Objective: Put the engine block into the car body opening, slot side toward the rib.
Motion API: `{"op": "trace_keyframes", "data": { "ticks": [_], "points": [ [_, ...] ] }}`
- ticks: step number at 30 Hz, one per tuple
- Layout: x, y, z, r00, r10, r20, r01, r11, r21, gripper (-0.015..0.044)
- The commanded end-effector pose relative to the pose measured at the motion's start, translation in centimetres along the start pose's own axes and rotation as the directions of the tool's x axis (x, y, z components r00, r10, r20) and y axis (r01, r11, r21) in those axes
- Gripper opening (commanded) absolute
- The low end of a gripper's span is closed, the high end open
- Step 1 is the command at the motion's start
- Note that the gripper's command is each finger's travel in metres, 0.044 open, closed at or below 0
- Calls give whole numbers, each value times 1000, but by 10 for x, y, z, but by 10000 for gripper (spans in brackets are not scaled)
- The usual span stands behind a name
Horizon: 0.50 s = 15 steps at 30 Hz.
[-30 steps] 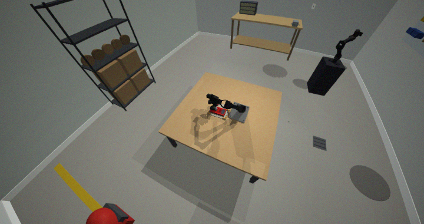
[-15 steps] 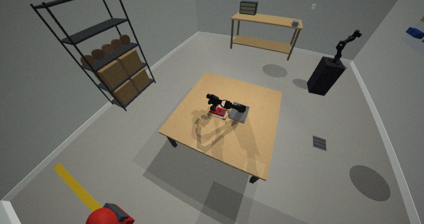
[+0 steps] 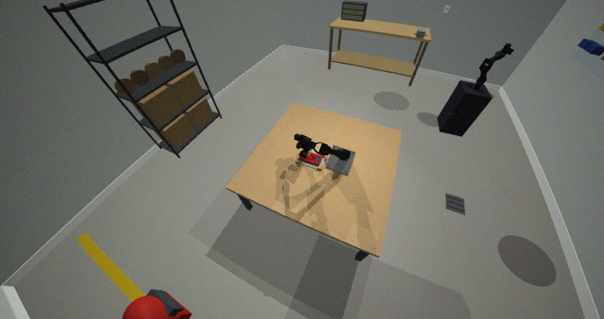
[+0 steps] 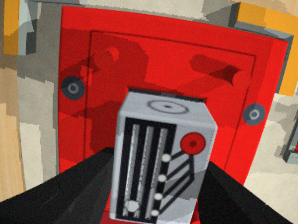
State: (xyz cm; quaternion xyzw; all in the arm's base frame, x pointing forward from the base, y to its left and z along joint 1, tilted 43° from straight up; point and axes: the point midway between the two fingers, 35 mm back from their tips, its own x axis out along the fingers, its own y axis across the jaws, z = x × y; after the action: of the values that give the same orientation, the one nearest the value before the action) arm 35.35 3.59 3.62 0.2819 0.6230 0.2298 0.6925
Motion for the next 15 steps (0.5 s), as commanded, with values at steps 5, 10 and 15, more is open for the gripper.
{"op": "trace_keyframes", "data": {
  "ticks": [5, 10, 15],
  "points": [
    [3, 0, -1, 1000, 5, -3, -5, 1000, 9, 159],
    [3, 0, -1, 1000, 6, -3, -5, 1000, 9, 159],
    [4, 0, -1, 1000, 6, -3, -6, 1000, 9, 159]
  ]
}}
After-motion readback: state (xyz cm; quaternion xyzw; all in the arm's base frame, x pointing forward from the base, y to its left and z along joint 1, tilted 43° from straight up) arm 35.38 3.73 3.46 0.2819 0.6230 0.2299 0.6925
